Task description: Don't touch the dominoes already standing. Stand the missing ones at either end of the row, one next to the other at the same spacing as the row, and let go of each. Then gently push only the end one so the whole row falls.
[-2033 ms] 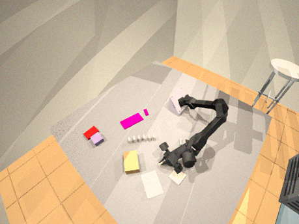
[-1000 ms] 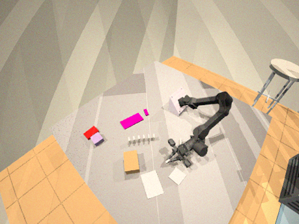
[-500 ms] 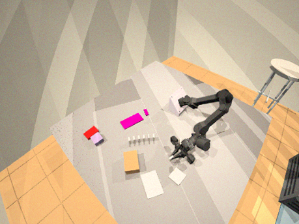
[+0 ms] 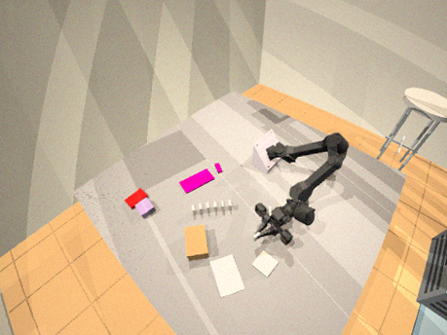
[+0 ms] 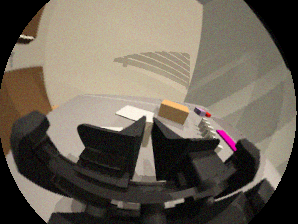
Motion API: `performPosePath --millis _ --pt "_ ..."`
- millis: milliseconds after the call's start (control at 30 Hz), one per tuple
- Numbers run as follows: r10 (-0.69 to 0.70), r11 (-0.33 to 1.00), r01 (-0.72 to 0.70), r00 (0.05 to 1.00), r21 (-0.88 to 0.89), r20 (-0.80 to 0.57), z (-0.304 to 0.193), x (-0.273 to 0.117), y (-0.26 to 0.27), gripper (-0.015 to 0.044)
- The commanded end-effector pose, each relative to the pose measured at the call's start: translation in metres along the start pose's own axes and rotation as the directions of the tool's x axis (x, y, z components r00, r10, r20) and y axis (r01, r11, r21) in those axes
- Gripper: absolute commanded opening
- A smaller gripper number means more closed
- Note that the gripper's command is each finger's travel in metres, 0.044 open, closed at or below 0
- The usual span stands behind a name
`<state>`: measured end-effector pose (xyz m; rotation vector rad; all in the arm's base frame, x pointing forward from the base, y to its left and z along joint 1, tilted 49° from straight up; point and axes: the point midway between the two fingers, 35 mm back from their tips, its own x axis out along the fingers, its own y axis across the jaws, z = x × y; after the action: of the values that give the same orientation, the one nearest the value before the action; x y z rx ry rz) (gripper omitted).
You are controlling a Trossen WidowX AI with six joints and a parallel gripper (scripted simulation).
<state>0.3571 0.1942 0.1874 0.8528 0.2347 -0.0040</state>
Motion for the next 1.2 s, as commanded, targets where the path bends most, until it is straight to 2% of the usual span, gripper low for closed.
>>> performPosePath --millis 0,367,800,1167 --pt "-0.001 1.0 0.001 1.0 0.005 0.001 -0.005 0.001 0.0 0.0025" --pt "-0.001 1.0 0.001 1.0 0.0 -0.002 -0.042 0.012 0.0 0.0025" --pt "-0.001 1.0 0.001 1.0 0.0 -0.002 -0.043 0.013 0.0 0.0025" --pt "-0.001 1.0 0.001 1.0 0.0 -0.002 -0.043 0.013 0.0 0.0314"
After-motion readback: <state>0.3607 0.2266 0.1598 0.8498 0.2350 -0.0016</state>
